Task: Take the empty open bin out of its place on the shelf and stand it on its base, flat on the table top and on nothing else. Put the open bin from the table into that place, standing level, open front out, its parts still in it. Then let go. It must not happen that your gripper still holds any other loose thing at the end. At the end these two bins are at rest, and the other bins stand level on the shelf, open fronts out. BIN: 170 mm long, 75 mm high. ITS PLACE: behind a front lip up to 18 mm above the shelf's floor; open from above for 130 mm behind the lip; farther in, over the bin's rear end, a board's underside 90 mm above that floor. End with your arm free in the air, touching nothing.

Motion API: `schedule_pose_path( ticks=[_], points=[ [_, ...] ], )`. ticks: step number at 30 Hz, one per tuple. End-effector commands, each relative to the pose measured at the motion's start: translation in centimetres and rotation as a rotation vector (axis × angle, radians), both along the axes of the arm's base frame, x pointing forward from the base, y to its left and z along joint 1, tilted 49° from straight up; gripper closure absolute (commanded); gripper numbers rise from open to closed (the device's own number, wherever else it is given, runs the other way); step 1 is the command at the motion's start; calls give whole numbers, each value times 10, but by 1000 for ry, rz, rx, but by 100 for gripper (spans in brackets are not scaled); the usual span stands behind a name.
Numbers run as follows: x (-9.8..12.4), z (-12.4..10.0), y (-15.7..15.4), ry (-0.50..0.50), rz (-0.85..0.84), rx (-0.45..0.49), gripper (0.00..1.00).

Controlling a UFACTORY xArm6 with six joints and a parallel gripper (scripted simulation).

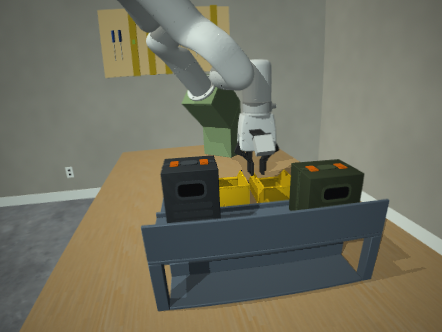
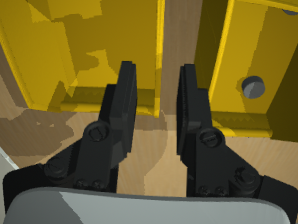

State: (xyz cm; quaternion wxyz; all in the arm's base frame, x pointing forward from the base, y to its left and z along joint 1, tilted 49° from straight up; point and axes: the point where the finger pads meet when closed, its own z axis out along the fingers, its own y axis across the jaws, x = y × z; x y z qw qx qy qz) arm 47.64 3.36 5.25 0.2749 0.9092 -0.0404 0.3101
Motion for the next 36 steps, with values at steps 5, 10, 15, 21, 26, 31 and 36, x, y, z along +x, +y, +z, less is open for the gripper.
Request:
schedule_pose_path(
  ticks=[5, 10, 15, 21, 26, 31, 36],
  points=[
    [1, 0, 1, -1, 1, 1, 74],
    [1, 0, 0, -2, 1, 1, 74],
    [3, -3, -2, -2, 1, 1, 74],
    [8, -8, -6, -2, 1, 1, 74],
    [10, -11, -8, -2, 1, 1, 74],
    [14, -16, -12, -2, 1, 1, 74],
    [18, -21, -16, -1, 1, 1, 74]
  ],
)
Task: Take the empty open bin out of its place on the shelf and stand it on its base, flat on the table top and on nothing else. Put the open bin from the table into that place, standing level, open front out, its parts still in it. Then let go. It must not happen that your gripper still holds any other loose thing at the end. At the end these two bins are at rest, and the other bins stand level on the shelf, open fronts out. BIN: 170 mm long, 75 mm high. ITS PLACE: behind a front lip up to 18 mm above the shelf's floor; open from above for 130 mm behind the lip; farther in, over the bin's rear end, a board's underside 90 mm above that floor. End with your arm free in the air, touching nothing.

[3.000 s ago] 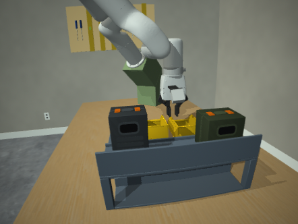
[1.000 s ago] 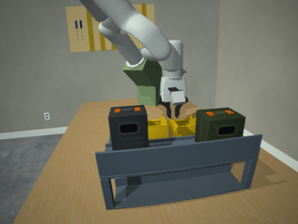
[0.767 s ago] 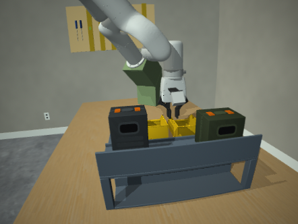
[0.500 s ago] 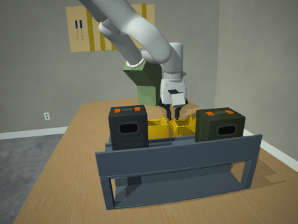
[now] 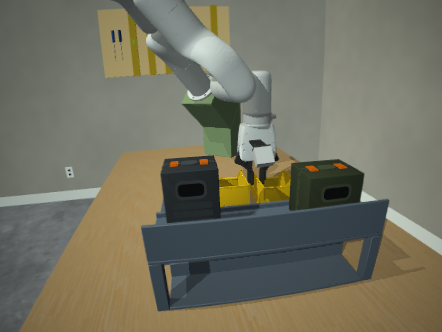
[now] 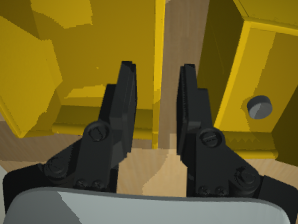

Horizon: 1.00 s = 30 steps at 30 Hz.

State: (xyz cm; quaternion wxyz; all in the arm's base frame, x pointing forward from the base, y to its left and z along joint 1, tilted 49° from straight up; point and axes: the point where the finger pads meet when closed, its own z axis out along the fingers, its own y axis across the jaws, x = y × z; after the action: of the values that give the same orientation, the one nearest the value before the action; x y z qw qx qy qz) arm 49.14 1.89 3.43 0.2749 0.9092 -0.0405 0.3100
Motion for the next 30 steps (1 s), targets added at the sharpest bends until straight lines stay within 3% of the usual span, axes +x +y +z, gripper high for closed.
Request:
schedule_pose_path(
  ticks=[1, 30],
  points=[
    [4, -3, -2, -2, 2, 1, 74],
    [9, -9, -7, -2, 2, 1, 74]
  ],
)
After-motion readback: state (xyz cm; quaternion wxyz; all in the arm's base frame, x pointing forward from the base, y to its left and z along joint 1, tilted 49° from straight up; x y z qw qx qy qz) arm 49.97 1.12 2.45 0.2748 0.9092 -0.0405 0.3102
